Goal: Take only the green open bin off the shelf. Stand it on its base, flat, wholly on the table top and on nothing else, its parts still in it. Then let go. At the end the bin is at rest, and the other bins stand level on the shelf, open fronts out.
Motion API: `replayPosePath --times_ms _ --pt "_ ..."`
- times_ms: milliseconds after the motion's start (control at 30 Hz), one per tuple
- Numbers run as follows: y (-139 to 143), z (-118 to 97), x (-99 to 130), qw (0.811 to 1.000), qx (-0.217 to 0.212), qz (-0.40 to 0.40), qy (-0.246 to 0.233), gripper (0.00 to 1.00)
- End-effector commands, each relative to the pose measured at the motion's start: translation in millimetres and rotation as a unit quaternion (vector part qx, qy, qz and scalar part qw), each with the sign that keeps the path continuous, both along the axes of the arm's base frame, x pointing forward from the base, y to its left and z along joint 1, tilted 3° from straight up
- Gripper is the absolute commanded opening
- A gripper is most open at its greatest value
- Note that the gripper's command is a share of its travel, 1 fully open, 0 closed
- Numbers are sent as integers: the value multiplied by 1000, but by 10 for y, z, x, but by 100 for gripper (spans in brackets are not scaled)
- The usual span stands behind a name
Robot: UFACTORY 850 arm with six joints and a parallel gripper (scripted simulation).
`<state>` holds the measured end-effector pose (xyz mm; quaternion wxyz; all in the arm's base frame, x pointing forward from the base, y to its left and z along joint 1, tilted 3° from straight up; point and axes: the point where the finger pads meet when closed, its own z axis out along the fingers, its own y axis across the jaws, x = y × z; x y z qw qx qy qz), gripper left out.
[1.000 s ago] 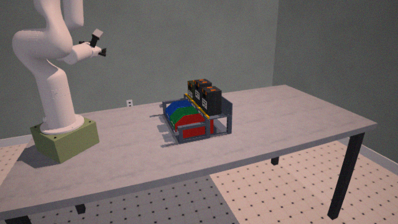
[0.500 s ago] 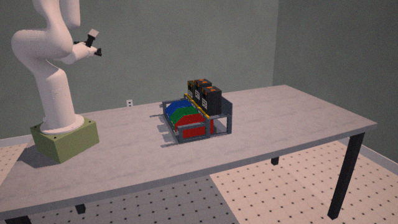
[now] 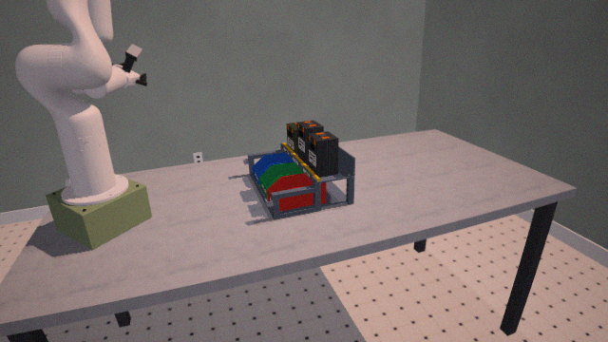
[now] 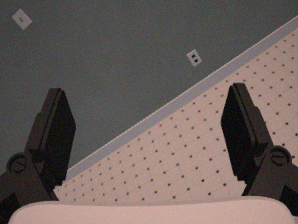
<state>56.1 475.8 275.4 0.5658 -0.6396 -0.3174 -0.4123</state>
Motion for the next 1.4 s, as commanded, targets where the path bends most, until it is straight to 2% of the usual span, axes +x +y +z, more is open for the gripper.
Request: replayPosePath --times_ms 0,33,433,600,1000,1167,1367 --pt "12 5 -386 997 1 73 0 100" --pt "15 5 -496 996 1 94 0 100" --pt "15 5 -496 996 1 94 0 100" --pt "26 5 -946 996 1 94 0 100" --pt "26 5 -946 996 1 94 0 100" --pt "-299 378 -871 983 -96 142 -71 100" --pt "-299 378 -871 983 -96 142 -71 100"
